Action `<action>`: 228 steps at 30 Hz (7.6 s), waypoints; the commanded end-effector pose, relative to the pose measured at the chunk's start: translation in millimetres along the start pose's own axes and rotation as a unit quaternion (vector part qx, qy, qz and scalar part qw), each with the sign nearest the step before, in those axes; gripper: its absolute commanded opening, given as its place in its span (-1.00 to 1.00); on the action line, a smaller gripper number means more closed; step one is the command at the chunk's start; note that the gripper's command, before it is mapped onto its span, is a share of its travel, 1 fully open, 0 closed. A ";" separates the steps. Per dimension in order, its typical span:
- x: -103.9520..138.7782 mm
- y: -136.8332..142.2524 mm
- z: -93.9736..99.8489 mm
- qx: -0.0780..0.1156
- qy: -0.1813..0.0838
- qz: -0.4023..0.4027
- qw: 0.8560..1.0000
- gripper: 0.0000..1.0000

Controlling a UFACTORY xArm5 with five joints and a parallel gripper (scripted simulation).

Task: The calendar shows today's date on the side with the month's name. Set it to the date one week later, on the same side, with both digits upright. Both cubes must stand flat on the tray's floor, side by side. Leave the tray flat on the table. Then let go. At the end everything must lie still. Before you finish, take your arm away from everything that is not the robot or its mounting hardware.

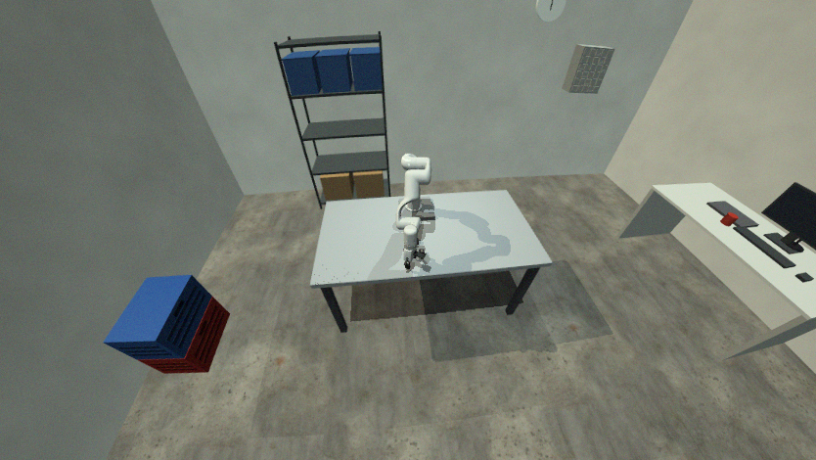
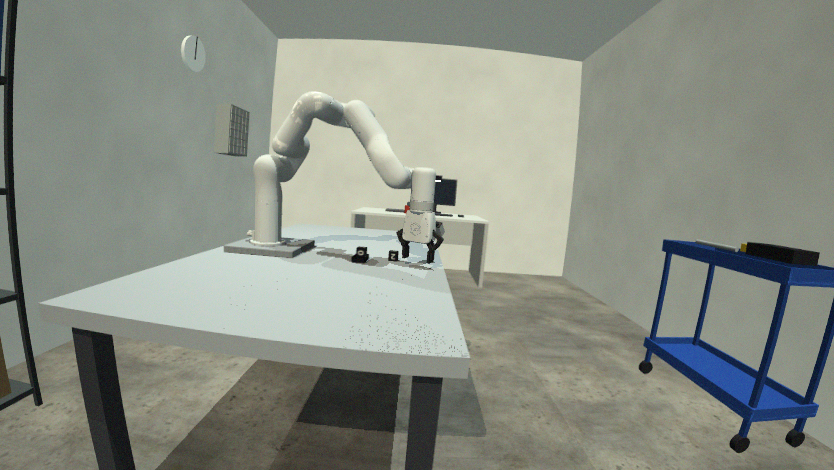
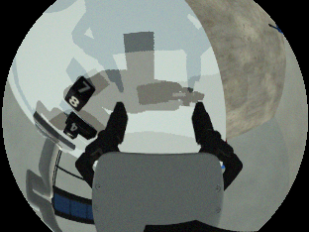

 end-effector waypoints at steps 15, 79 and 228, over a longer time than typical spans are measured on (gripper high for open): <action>-0.3 1.2 1.8 0.002 0.001 0.000 1.000 1.00; -0.7 0.9 61.7 0.002 0.001 0.000 1.000 1.00; -40.8 -108.3 25.6 0.002 0.000 0.249 0.968 -0.01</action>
Point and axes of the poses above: the point where the finger pads meet when closed, its own z axis back along the fingers, its own y axis across the jaws, x = y × z, the point moved 6 cm from there along z, back along the fingers, and after that the axes turned 7 degrees about z, right-handed, at the moved point
